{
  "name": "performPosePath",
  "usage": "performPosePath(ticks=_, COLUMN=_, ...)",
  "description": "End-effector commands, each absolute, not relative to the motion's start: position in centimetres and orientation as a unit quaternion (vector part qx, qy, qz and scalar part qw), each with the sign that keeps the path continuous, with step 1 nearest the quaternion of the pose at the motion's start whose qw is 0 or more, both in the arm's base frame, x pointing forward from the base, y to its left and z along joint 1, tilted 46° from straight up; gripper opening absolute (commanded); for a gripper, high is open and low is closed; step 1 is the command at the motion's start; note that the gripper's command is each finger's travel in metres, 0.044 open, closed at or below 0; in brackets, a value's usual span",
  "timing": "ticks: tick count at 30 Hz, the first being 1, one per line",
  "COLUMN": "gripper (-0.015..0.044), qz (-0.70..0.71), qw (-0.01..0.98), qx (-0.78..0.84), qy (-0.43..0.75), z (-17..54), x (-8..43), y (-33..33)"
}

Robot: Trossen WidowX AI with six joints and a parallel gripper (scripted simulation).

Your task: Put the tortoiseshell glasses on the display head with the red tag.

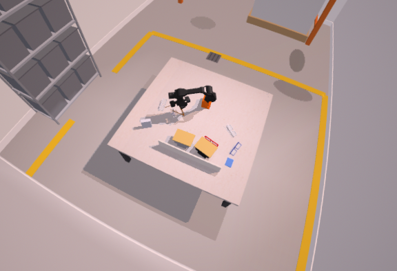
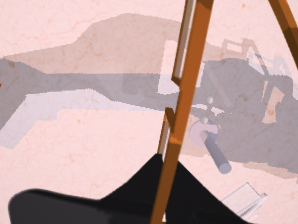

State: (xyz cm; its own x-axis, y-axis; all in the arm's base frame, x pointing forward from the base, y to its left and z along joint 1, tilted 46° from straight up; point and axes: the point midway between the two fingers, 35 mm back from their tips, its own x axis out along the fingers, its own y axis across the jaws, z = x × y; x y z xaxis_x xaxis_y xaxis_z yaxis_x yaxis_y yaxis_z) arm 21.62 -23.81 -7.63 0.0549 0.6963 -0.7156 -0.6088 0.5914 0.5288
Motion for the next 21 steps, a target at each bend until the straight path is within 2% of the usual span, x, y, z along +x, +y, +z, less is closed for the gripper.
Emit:
performPosePath(ticks=1, gripper=0.0000, qz=0.451, qw=0.725, qx=0.041, qy=0.520, z=-9.3, x=20.3, y=-25.3)
performPosePath(ticks=10, gripper=0.0000, qz=0.453, qw=0.724, qx=0.042, qy=0.518, z=-13.0, x=17.0, y=-27.9)
performPosePath(ticks=21, gripper=0.0000, qz=0.453, qw=0.724, qx=0.042, qy=0.518, z=-14.4, x=17.1, y=-26.7)
